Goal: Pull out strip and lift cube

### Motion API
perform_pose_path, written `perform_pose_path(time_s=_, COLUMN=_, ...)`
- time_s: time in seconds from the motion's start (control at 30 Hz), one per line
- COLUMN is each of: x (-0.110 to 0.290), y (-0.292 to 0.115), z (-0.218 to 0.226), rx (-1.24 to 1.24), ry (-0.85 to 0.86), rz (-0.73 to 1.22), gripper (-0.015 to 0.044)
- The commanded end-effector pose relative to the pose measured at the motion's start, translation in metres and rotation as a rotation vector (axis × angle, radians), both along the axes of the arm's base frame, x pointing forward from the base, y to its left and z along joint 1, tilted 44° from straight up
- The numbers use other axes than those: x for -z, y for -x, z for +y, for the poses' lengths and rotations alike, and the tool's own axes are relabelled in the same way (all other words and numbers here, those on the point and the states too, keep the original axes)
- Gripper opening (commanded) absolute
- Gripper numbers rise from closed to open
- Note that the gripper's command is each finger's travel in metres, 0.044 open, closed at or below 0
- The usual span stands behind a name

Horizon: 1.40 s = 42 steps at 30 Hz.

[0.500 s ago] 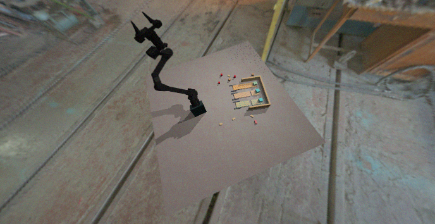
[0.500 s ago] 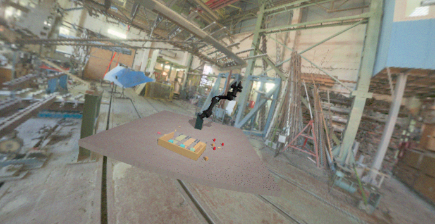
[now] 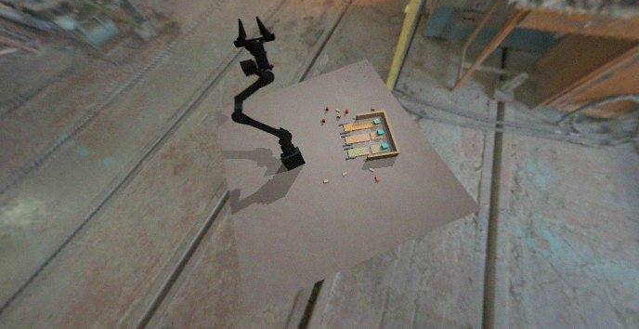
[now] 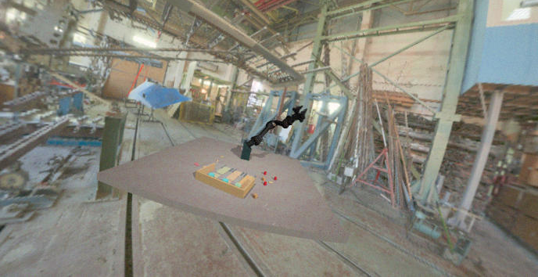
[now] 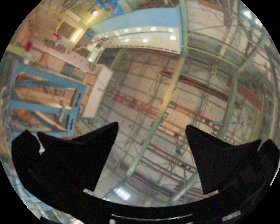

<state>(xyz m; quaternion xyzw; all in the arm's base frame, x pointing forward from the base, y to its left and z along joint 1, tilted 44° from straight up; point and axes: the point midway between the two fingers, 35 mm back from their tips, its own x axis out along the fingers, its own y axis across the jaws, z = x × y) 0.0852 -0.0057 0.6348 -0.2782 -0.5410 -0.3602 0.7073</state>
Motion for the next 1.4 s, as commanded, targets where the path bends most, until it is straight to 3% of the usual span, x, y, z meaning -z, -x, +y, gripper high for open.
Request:
perform_pose_path(time_s=0.0, x=0.020, y=-0.055, z=0.025, rx=-0.084, ry=0.105, rz=0.114, gripper=0.0400)
perform_pose_path(time_s=0.4, x=0.134, y=-0.211, z=0.058, rx=-0.389, ry=0.232, rz=0.595, gripper=0.0400)
perform_pose_path(time_s=0.73, x=0.285, y=-0.299, z=0.041, rx=-0.707, ry=0.058, rz=1.072, gripper=0.0400)
perform_pose_path(time_s=1.07, x=0.454, y=-0.309, z=0.004, rx=-1.051, ry=-0.470, rz=1.489, gripper=0.0400)
perform_pose_path(time_s=1.37, x=0.586, y=-0.249, z=-0.013, rx=-1.350, ry=-1.295, rz=1.643, gripper=0.0400)
